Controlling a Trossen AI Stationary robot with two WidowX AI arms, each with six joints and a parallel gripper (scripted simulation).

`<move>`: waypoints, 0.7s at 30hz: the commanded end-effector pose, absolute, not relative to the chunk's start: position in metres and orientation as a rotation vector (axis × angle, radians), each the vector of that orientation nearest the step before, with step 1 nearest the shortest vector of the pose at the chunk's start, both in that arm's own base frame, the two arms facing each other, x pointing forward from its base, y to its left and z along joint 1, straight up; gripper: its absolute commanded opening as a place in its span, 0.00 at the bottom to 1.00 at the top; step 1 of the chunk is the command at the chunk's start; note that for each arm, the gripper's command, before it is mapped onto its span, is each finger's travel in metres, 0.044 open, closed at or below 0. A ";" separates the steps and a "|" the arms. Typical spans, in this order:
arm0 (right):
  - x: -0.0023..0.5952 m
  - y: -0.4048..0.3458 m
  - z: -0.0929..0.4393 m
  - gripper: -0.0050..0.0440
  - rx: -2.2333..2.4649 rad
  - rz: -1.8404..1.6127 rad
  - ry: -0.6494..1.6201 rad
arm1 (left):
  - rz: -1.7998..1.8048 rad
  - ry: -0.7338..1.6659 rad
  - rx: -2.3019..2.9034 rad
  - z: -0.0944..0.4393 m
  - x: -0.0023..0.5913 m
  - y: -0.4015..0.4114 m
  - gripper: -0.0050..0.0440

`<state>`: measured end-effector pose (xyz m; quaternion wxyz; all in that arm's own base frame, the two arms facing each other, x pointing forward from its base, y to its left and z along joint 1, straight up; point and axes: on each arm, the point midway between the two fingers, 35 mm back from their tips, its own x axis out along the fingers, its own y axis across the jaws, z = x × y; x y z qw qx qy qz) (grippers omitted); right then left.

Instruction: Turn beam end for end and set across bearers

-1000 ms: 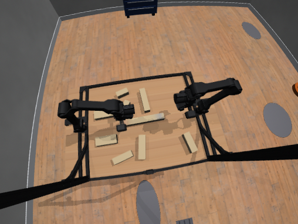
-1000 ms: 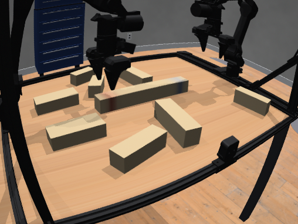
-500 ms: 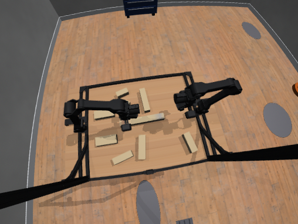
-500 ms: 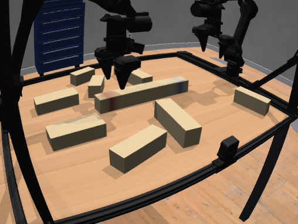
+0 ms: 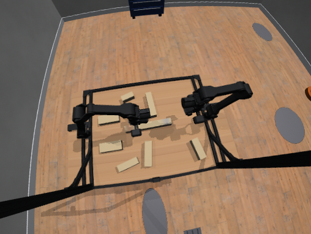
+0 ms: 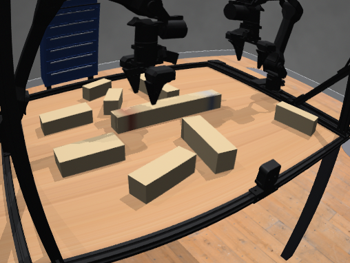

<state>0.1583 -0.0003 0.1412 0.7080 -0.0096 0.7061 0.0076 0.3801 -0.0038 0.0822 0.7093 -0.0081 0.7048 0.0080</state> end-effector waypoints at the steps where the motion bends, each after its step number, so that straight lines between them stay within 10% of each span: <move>1: 0.157 0.000 0.141 1.00 -0.020 0.020 1.571 | 0.020 1.571 -0.020 0.078 0.389 -0.004 1.00; 21: 0.157 0.000 0.141 1.00 -0.020 0.020 1.571 | 0.021 1.571 -0.021 0.052 0.409 -0.005 1.00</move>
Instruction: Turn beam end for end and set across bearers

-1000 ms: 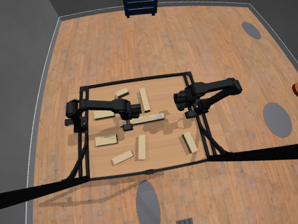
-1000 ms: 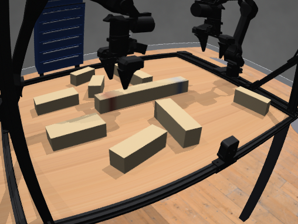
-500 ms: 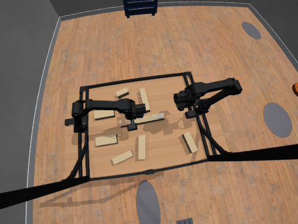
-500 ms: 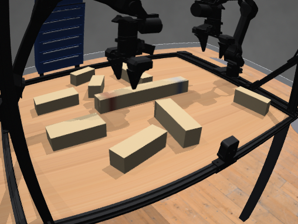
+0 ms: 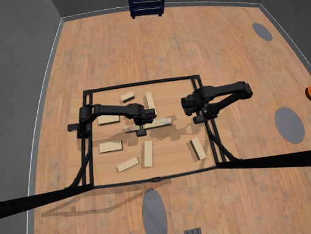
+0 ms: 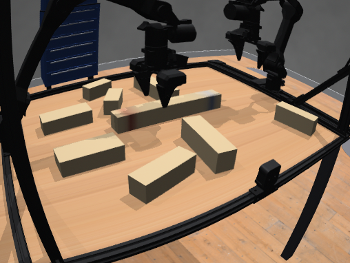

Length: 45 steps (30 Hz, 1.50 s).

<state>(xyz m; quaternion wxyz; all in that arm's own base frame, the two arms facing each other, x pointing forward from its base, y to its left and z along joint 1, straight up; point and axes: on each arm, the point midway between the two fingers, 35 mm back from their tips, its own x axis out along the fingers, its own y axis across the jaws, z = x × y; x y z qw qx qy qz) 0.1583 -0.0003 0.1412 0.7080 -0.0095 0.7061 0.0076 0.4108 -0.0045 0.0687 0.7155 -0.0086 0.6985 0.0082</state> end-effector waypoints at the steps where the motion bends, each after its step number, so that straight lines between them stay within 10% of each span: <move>1: 0.157 0.000 0.141 1.00 -0.020 0.020 1.571 | 0.021 1.571 -0.021 0.052 0.409 -0.005 1.00; 25: 0.157 0.000 0.141 1.00 -0.020 0.020 1.571 | 0.023 1.571 -0.023 0.022 0.409 -0.005 1.00; 32: 0.157 0.000 0.141 1.00 -0.020 0.020 1.571 | 0.023 1.571 -0.023 0.022 0.409 -0.005 0.66; 45: 0.157 0.000 0.141 1.00 -0.020 0.020 1.571 | 0.023 1.571 -0.023 0.022 0.409 -0.005 0.52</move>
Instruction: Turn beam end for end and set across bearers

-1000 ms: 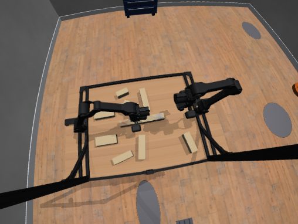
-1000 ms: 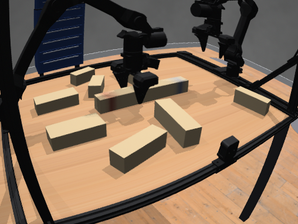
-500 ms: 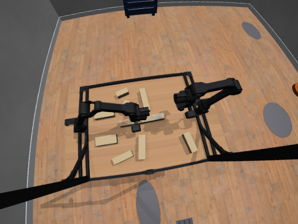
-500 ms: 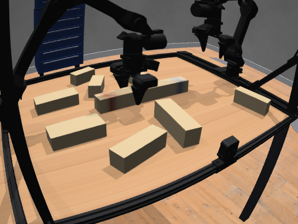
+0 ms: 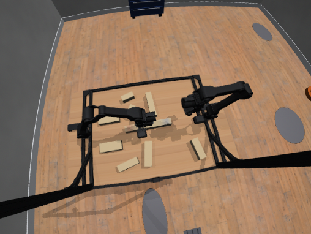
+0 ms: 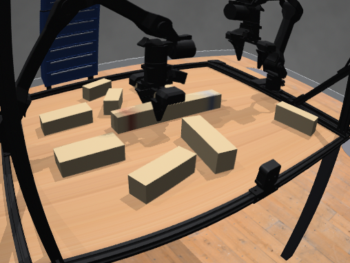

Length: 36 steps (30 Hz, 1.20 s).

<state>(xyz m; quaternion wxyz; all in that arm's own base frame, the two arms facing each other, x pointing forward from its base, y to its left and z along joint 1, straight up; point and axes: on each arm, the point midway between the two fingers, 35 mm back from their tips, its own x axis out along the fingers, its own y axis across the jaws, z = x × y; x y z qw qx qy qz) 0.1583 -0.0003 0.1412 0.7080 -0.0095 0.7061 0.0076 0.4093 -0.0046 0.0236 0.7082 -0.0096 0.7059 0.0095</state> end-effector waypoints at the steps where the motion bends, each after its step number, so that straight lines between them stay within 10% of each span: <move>1: 0.157 0.000 0.141 1.00 -0.020 0.020 1.571 | 0.023 1.571 -0.023 0.022 0.409 -0.005 0.51; 13: 0.157 0.000 0.141 1.00 -0.020 0.020 1.571 | 0.023 1.571 -0.023 0.035 0.409 -0.005 0.10; 36: 0.157 0.000 0.141 1.00 -0.020 0.020 1.571 | 0.023 1.571 -0.023 0.068 0.401 -0.005 0.10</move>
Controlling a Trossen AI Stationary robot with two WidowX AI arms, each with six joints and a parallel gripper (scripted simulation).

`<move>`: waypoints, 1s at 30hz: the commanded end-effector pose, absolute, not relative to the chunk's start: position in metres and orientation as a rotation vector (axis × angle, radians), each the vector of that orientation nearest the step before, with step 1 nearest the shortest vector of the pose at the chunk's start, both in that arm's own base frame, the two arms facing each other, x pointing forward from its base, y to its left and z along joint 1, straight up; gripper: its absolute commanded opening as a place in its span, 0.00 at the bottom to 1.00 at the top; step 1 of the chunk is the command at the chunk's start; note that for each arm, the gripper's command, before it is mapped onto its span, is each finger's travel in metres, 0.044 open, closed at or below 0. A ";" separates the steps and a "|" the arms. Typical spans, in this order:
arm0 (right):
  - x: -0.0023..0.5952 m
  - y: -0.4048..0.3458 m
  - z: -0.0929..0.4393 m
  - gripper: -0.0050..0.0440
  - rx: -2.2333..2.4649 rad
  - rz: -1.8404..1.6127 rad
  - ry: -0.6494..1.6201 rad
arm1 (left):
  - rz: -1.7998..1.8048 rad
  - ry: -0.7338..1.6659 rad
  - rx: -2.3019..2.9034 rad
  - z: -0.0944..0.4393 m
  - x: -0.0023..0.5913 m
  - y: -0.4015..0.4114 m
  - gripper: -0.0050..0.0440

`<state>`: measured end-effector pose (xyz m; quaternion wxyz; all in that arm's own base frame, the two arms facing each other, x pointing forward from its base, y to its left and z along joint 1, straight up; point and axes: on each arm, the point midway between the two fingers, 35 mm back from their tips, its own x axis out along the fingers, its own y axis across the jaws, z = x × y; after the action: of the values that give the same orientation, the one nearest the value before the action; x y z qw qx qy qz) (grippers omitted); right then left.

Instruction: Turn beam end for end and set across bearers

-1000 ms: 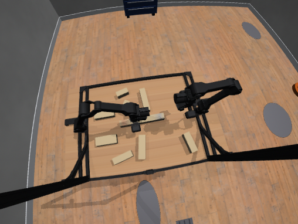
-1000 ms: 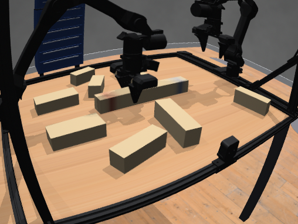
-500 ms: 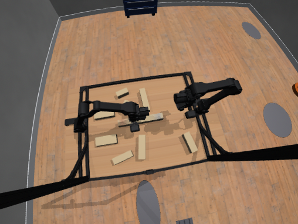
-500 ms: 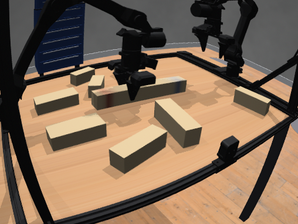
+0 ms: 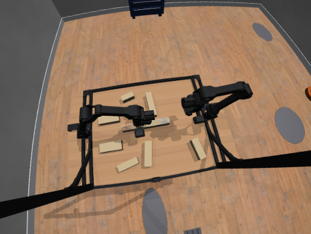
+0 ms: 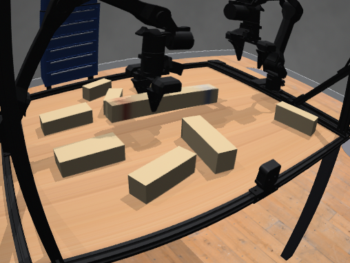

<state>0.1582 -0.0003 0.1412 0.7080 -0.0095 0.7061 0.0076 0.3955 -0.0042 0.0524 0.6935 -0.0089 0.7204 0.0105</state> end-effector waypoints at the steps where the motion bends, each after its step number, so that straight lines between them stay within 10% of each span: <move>1: 0.157 0.000 0.141 1.00 -0.020 0.020 1.571 | 0.023 1.571 -0.023 0.069 0.401 -0.005 0.10; 30: 0.157 0.000 0.141 1.00 -0.020 0.020 1.571 | 0.023 1.571 -0.023 0.092 0.405 -0.005 0.10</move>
<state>0.1582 -0.0003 0.1411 0.7080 -0.0095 0.7061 0.0076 0.4022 -0.0043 0.0862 0.7018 -0.0091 0.7122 0.0103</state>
